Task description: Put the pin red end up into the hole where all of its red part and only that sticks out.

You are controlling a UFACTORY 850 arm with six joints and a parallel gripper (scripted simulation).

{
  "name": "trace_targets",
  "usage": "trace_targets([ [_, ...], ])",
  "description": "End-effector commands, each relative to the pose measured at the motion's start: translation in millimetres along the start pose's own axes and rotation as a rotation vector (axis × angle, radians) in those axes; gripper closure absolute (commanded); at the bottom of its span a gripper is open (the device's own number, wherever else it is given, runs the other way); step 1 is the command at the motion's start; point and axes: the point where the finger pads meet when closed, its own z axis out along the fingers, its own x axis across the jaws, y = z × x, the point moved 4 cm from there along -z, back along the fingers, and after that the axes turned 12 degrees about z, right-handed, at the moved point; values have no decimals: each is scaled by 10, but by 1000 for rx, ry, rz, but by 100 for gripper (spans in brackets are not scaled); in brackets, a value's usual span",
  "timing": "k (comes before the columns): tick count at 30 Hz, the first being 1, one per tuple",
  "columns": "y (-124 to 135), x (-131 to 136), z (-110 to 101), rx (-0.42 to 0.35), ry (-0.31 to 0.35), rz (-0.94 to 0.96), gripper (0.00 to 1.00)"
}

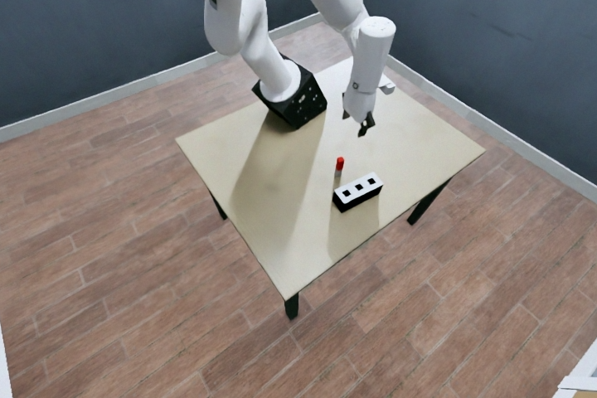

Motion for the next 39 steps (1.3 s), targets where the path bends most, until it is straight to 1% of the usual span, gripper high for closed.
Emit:
trace_targets([
  [1,-3,5,-6,1,1,0,0],
  [8,-3,5,-6,1,1,0,0],
  [9,-36,-392,197,1,1,0,0],
  [25,-36,-392,197,1,1,0,0],
  [26,-37,-382,894,1,0,0,0],
  [28,-37,-382,912,1,0,0,0],
  [29,-37,-380,964,1,0,0,0],
  [36,-38,-378,1675,1,0,0,0],
  [39,-39,-376,1693,1,0,0,0],
])
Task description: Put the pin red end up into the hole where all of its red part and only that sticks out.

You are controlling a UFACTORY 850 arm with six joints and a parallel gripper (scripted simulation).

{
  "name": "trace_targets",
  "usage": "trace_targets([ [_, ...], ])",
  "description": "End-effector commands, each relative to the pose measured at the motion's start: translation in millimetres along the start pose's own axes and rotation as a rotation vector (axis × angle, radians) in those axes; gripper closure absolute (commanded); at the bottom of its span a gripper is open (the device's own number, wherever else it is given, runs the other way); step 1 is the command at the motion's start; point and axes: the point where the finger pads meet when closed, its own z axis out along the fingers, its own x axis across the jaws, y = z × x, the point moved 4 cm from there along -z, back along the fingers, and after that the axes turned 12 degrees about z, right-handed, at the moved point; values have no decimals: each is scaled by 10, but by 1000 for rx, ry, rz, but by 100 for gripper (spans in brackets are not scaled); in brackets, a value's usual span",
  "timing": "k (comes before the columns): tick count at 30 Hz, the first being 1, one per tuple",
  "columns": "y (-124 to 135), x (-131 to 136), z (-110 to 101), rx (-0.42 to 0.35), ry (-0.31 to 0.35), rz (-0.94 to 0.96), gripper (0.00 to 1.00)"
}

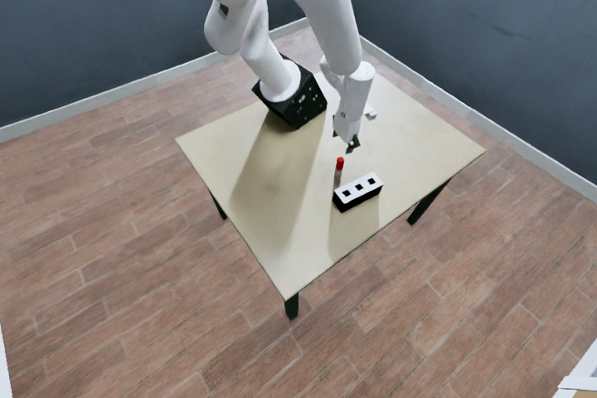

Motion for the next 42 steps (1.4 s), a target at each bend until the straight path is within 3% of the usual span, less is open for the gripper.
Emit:
trace_targets([
  [1,-47,98,330,5,40,8,0],
  [3,-47,98,330,5,40,8,0],
  [4,-44,104,645,5,48,-1,0],
  [20,-44,104,645,5,48,-1,0],
  [21,-42,120,1044,4,44,-2,0],
  [37,-42,120,1044,4,44,-2,0],
  [38,-42,119,1034,4,44,-2,100],
  [42,-42,119,1034,4,44,-2,100],
])
